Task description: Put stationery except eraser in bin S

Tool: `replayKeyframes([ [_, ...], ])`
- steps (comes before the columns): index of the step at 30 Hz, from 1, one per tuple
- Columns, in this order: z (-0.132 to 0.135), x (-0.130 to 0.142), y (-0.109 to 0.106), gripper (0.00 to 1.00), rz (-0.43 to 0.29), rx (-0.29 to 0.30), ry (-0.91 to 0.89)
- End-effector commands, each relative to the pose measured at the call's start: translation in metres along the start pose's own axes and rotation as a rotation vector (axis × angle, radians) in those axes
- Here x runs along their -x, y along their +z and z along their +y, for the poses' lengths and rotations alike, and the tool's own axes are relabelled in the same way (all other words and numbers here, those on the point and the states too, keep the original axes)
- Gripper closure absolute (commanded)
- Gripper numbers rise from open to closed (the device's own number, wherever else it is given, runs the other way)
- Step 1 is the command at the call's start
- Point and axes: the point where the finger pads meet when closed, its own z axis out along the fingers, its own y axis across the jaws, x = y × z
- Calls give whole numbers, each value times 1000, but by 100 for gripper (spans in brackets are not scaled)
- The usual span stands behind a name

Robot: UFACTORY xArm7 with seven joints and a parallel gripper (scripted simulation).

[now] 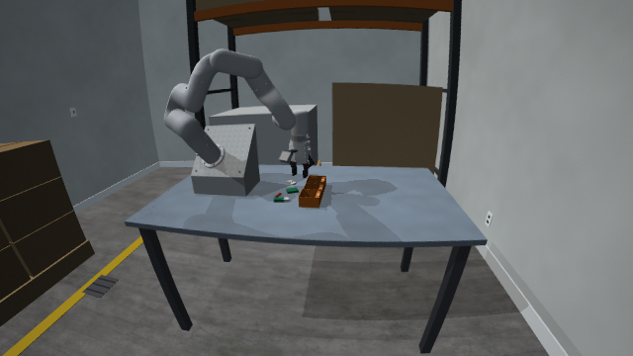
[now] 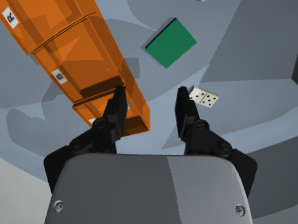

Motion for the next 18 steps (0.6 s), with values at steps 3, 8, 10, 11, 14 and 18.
replayKeyframes([
  [3, 25, -31, -4, 44, -10, -10, 214],
  [8, 25, -31, -4, 44, -9, -3, 335],
  [10, 25, -31, -4, 44, -14, -6, 423],
  [11, 25, -31, -4, 44, -15, -6, 445],
  [14, 25, -32, -4, 44, -19, -9, 529],
  [18, 25, -32, -4, 44, -25, -16, 650],
])
